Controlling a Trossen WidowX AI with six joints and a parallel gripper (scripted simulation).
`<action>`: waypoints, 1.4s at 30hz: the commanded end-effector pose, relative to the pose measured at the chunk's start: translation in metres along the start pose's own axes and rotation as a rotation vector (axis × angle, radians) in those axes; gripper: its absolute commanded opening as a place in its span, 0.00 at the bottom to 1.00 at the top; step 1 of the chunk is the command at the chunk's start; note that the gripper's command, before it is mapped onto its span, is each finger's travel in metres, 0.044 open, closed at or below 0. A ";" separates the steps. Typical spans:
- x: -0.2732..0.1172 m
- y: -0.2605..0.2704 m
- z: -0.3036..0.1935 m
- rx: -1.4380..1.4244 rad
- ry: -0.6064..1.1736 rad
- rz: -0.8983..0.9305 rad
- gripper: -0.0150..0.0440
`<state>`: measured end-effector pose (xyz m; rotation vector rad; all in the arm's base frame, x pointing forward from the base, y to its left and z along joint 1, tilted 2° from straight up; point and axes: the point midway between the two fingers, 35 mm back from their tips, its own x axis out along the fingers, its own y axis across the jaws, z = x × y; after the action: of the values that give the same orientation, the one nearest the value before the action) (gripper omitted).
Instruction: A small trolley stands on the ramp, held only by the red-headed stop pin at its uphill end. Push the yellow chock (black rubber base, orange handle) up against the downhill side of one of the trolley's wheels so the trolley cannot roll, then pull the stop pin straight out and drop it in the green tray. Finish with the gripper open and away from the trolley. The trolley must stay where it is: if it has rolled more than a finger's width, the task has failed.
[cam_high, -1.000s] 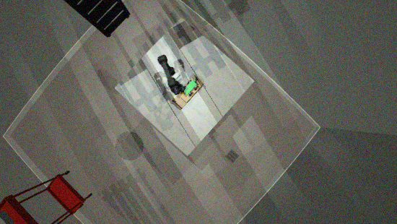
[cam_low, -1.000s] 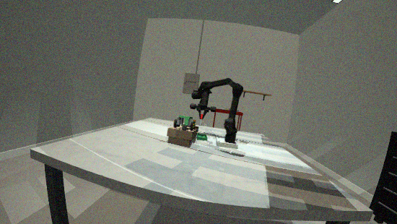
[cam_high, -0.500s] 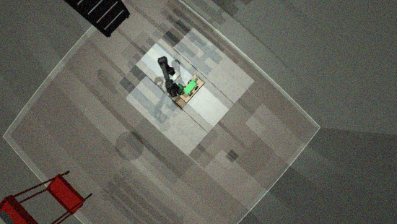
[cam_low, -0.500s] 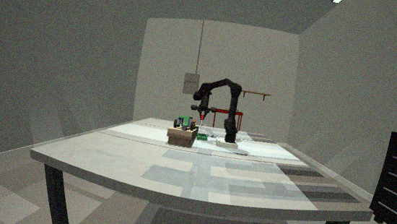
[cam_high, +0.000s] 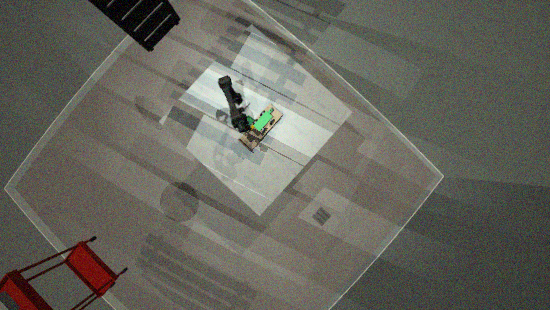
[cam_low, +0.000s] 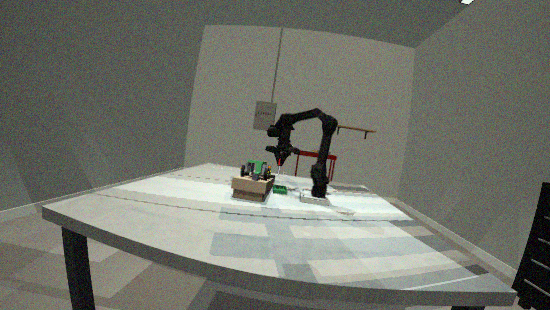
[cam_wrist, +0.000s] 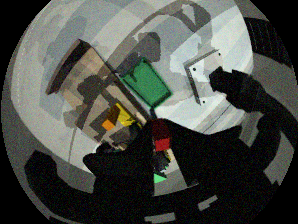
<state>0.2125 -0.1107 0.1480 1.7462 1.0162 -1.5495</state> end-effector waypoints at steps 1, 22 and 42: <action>0.002 -0.002 0.000 0.100 -0.023 0.007 0.25; 0.002 -0.003 -0.004 0.721 -0.111 0.104 0.25; 0.014 -0.012 0.003 0.945 -0.127 0.155 0.25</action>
<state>0.2079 -0.1038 0.1413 2.1914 0.0250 -2.1721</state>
